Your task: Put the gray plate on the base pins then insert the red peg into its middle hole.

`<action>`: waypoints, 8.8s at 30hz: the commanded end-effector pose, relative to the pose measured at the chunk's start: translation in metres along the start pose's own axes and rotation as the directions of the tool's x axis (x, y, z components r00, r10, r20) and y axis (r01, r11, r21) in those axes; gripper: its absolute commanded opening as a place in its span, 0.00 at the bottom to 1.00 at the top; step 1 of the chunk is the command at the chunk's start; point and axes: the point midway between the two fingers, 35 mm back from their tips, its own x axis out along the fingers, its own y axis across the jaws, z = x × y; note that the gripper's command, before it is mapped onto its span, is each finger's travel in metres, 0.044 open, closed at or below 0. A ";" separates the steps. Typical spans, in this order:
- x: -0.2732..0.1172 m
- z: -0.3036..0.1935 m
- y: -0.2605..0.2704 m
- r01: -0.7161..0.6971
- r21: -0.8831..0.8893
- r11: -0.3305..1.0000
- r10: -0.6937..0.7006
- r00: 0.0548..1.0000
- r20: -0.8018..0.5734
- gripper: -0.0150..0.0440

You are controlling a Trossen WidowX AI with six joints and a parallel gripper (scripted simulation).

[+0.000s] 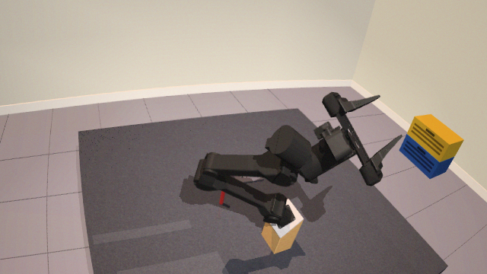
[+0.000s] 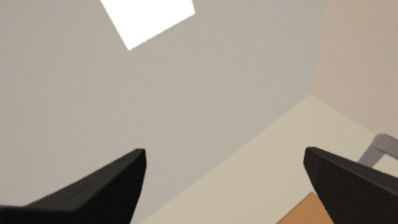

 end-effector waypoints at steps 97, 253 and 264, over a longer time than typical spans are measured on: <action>-0.677 -0.446 0.177 0.256 0.596 -0.761 -0.519 -0.792 -0.323 1.00; -0.599 -0.567 0.154 0.338 0.474 -0.813 -0.519 -0.789 -0.329 0.25; -0.599 -0.571 0.152 0.340 0.471 -0.814 -0.519 -0.789 -0.329 0.25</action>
